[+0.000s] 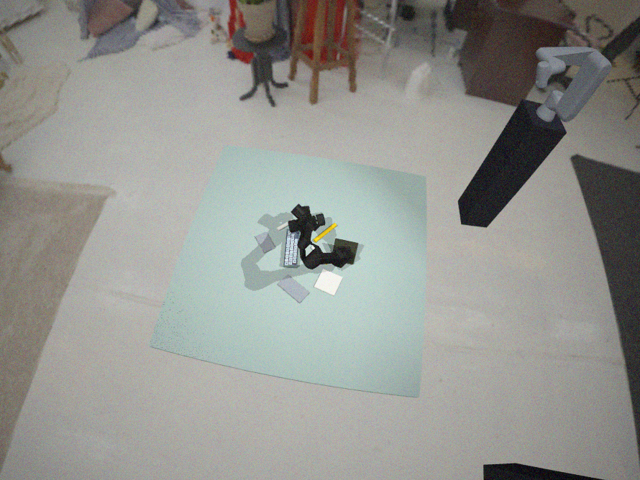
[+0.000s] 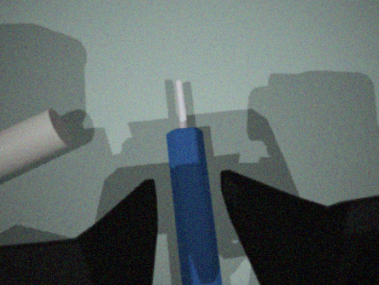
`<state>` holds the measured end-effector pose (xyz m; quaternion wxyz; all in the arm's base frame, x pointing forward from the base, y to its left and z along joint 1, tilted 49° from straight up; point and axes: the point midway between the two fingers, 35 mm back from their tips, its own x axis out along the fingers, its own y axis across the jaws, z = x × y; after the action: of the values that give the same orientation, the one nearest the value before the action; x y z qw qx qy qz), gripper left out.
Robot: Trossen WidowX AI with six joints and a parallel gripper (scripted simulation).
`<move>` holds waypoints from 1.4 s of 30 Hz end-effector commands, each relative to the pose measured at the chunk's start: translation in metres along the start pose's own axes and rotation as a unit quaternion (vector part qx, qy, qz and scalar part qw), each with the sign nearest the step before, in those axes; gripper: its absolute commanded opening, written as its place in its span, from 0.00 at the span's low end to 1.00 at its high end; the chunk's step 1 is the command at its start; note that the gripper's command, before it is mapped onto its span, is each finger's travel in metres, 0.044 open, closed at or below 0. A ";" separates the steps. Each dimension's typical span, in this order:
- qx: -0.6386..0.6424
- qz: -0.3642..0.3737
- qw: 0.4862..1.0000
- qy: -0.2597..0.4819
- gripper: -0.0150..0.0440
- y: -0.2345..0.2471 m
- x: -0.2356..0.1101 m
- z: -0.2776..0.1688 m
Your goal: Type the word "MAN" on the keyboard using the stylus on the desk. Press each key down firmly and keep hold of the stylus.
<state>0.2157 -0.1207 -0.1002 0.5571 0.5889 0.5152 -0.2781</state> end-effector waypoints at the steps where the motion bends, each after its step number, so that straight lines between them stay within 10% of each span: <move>1: 0.002 -0.001 1.000 0.003 0.51 -0.001 0.003 -0.004; 8: 0.002 -0.001 1.000 0.003 0.51 -0.001 0.003 -0.004; 16: 0.000 -0.001 1.000 0.001 0.25 -0.001 0.002 -0.002; 42: -0.029 -0.009 1.000 0.000 0.25 0.003 -0.038 0.024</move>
<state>0.2095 -0.1534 -0.0710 0.5596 0.5857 0.5170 -0.2765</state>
